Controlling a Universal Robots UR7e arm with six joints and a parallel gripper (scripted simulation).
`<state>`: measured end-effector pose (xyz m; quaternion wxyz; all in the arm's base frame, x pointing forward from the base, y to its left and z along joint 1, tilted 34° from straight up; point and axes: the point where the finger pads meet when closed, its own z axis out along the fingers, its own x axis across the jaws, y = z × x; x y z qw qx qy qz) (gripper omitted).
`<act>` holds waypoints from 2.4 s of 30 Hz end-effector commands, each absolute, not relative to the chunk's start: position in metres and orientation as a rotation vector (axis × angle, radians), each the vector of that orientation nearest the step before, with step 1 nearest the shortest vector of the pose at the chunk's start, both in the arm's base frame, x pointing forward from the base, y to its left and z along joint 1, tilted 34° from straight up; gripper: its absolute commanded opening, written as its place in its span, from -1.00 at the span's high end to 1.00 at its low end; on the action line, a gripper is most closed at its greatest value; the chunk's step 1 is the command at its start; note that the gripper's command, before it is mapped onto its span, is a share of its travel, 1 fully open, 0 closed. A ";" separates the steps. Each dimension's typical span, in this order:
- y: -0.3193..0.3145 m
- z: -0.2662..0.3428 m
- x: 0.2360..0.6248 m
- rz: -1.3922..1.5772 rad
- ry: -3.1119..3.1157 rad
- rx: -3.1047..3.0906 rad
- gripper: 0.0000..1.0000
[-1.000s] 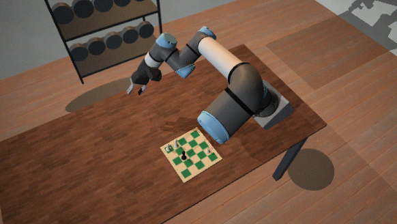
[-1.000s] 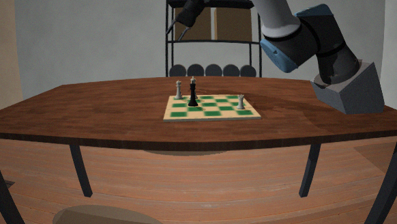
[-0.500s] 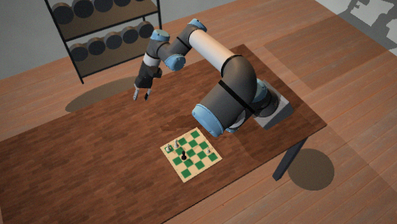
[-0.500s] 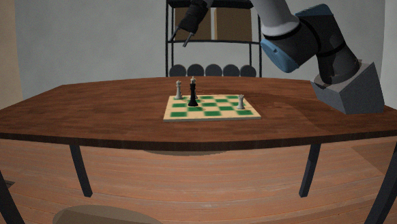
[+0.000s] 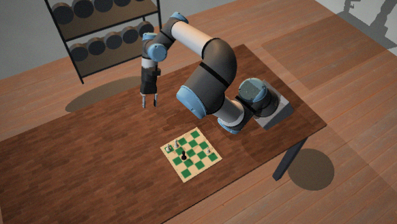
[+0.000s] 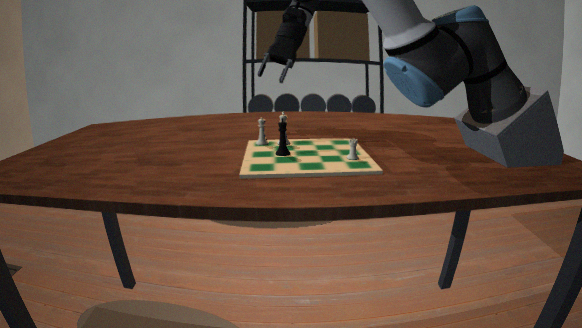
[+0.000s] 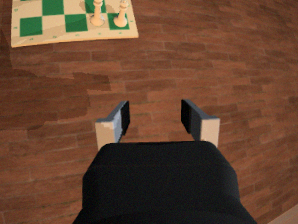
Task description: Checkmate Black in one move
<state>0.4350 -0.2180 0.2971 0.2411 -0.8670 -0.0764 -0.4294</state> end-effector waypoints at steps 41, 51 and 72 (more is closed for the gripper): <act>-0.158 0.198 0.428 -0.525 -0.560 -1.880 -1.00; -0.156 0.195 0.428 -0.510 -0.567 -1.866 -1.00; -0.156 0.195 0.428 -0.510 -0.567 -1.866 -1.00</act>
